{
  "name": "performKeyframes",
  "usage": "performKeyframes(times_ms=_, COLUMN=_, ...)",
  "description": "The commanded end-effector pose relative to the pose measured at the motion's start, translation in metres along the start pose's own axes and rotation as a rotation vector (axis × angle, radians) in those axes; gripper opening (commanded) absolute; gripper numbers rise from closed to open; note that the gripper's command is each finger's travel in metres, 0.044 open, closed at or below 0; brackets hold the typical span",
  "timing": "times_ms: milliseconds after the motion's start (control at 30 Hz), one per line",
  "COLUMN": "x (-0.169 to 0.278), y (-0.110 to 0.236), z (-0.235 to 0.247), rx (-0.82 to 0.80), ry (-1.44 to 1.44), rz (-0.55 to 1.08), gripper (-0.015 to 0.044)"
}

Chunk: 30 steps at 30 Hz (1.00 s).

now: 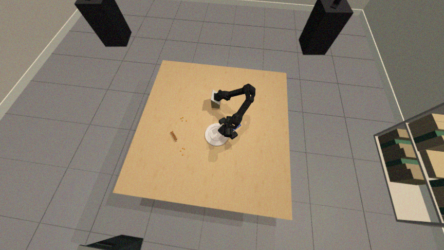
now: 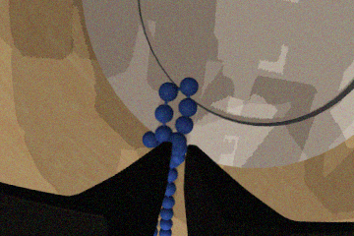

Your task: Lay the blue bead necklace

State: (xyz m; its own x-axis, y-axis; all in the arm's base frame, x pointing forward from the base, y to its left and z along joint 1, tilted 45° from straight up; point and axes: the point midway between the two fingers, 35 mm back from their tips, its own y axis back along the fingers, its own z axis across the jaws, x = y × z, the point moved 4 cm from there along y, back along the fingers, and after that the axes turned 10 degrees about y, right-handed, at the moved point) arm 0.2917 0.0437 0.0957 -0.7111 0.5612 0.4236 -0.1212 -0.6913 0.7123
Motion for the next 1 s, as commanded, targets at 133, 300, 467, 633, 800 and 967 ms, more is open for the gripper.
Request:
performKeyframes(times_ms=133, x=-0.001, y=0.014, z=0.002, rx=-0.007, ry=0.006, rz=-0.008, gripper=0.0)
performKeyframes(times_ms=300, x=-0.013, y=0.014, z=-0.006, rx=-0.005, ry=0.006, rz=-0.01, gripper=0.0)
performKeyframes(times_ms=467, x=-0.026, y=0.014, z=-0.017, rx=-0.004, ry=0.006, rz=-0.011, gripper=0.0)
performKeyframes(times_ms=633, x=-0.039, y=0.014, z=-0.027, rx=-0.004, ry=0.006, rz=-0.01, gripper=0.0)
performKeyframes(times_ms=800, x=-0.043, y=0.014, z=-0.031, rx=-0.005, ry=0.006, rz=-0.01, gripper=0.0)
performKeyframes(times_ms=967, x=-0.043, y=0.008, z=-0.031, rx=-0.005, ry=0.006, rz=-0.01, gripper=0.0)
